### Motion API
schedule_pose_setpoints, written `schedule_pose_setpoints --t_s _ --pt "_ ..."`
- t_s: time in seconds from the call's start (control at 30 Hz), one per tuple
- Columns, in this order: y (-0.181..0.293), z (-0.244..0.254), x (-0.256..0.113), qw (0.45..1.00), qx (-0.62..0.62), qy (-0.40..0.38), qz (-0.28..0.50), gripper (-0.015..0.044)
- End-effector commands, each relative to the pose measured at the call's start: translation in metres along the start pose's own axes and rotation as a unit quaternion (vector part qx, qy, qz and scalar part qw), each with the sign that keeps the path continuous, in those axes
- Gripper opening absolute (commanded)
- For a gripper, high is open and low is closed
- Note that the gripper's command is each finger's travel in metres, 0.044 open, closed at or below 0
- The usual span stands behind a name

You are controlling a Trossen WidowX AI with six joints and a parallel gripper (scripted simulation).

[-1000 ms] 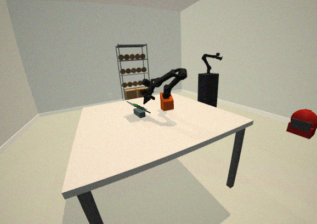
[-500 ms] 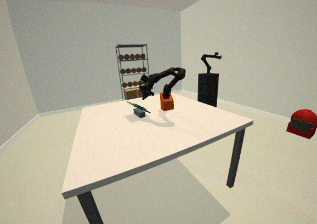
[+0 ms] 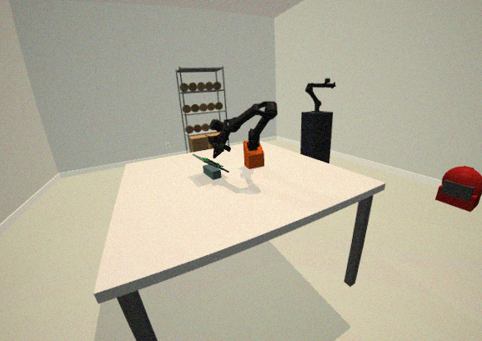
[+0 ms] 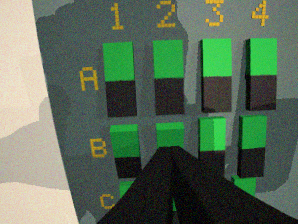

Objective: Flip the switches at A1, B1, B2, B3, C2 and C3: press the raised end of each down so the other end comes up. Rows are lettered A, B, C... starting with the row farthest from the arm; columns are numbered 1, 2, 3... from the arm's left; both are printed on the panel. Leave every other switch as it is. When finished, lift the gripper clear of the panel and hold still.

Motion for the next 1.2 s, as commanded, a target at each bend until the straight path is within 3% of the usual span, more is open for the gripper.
schedule_pose_setpoints --t_s 0.0,1.17 --pt "0.002 -0.002 0.004 1.0 0.006 0.002 0.003 0.0" --pt "0.002 -0.002 0.017 1.0 0.006 0.002 0.003 0.0"
Point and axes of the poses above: the point midway between the two fingers, 35 mm back from their tips, its own x axis out along the fingers, its own z axis across the jaws, y = z × x, the point moved 2 cm from there along -x, back along the fingers, and after that the axes turned 2 degrees about x, right-handed, at the moved point
